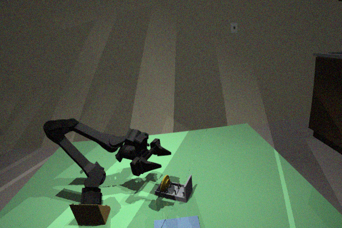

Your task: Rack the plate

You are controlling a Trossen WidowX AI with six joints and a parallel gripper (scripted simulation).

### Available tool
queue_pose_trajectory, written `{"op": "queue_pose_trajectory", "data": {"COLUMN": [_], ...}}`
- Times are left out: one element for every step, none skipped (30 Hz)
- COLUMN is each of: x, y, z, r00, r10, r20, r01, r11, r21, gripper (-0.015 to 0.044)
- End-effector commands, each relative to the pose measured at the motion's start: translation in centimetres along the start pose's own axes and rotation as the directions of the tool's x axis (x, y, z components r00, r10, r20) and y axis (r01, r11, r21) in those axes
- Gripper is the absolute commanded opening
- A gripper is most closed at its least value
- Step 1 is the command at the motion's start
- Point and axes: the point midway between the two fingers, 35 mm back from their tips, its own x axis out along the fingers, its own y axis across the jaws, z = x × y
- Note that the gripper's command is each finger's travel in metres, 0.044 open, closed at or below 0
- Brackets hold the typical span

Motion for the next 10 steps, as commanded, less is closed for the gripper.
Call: {"op": "queue_pose_trajectory", "data": {"x": [-0.2, -0.2, -0.1, 0.1, 0.3, 0.5, 0.8, 1.0, 1.2, 1.3], "y": [-0.1, -0.1, -0.2, -0.3, -0.5, -0.7, -0.9, -1.1, -1.3, -1.5], "z": [1.2, 1.2, 1.1, 1.1, 1.1, 1.1, 1.1, 1.1, 1.1, 1.1], "r00": [1.0, 1.0, 1.0, 1.0, 0.999, 0.998, 0.997, 0.995, 0.993, 0.991], "r10": [0.014, 0.012, 0.004, -0.01, -0.027, -0.044, -0.061, -0.078, -0.096, -0.113], "r20": [-0.003, -0.004, -0.009, -0.017, -0.027, -0.036, -0.046, -0.056, -0.067, -0.077], "r01": [-0.015, -0.012, -0.004, 0.009, 0.024, 0.039, 0.054, 0.067, 0.081, 0.093], "r11": [1.0, 1.0, 0.999, 0.998, 0.996, 0.992, 0.988, 0.982, 0.976, 0.969], "r21": [-0.019, -0.024, -0.038, -0.063, -0.091, -0.12, -0.148, -0.175, -0.202, -0.229], "gripper": [0.04, 0.04, 0.04, 0.04, 0.04, 0.04, 0.04, 0.04, 0.04, 0.04]}}
